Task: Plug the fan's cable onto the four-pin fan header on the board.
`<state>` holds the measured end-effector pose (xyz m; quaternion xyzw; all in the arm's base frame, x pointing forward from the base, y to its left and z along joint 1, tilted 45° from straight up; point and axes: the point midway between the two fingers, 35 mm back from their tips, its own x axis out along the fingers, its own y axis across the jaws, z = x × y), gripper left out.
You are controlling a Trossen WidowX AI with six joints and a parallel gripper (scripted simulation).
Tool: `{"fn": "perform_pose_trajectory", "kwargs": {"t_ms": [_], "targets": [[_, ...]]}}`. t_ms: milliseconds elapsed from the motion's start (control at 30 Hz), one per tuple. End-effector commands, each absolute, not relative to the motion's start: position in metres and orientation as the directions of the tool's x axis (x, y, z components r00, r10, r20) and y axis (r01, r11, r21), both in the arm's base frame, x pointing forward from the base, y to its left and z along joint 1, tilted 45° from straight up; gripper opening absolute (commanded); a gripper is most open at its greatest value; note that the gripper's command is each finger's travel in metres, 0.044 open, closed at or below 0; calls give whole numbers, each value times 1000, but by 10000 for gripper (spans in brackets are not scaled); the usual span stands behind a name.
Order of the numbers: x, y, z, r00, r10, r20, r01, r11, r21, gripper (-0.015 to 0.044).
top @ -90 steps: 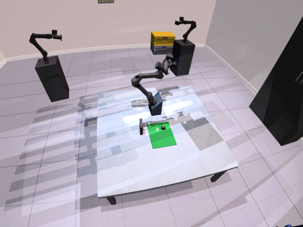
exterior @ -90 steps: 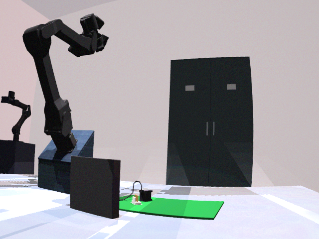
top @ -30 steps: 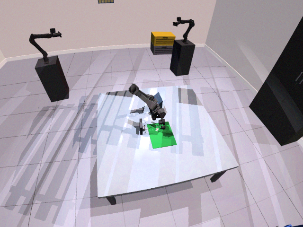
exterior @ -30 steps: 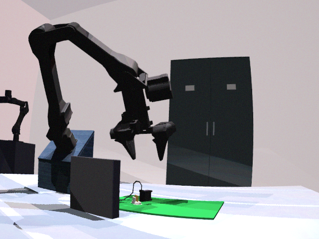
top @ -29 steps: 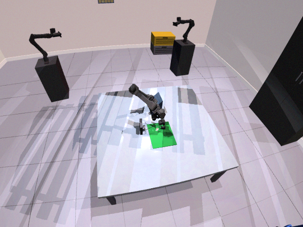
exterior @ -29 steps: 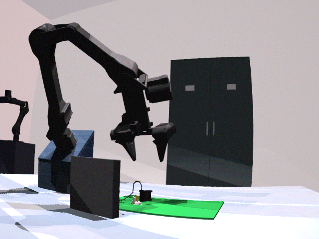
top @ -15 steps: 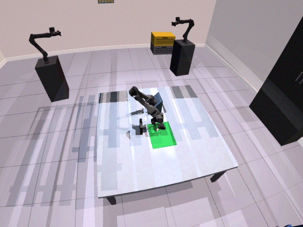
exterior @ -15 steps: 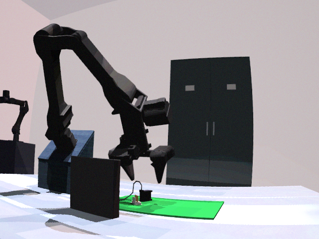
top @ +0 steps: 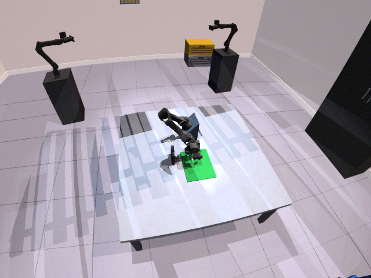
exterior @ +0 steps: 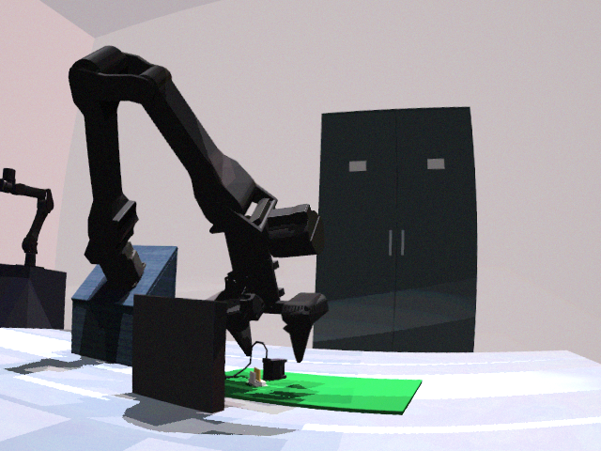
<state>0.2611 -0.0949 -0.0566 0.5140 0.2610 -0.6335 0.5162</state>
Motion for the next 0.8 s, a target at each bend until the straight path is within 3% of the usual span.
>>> {"fn": "perform_pose_trajectory", "kwargs": {"t_ms": [0,233,467,767], "targets": [[258,-99,-63,54,-382,-922,924,-330,191,440],[257,-103,-67,54,-383,-922,924,-330,191,440],[258,-102,-64,57,-387,-920,922,-332,197,256],[258,-102,-64,57,-387,-920,922,-332,197,196]]}}
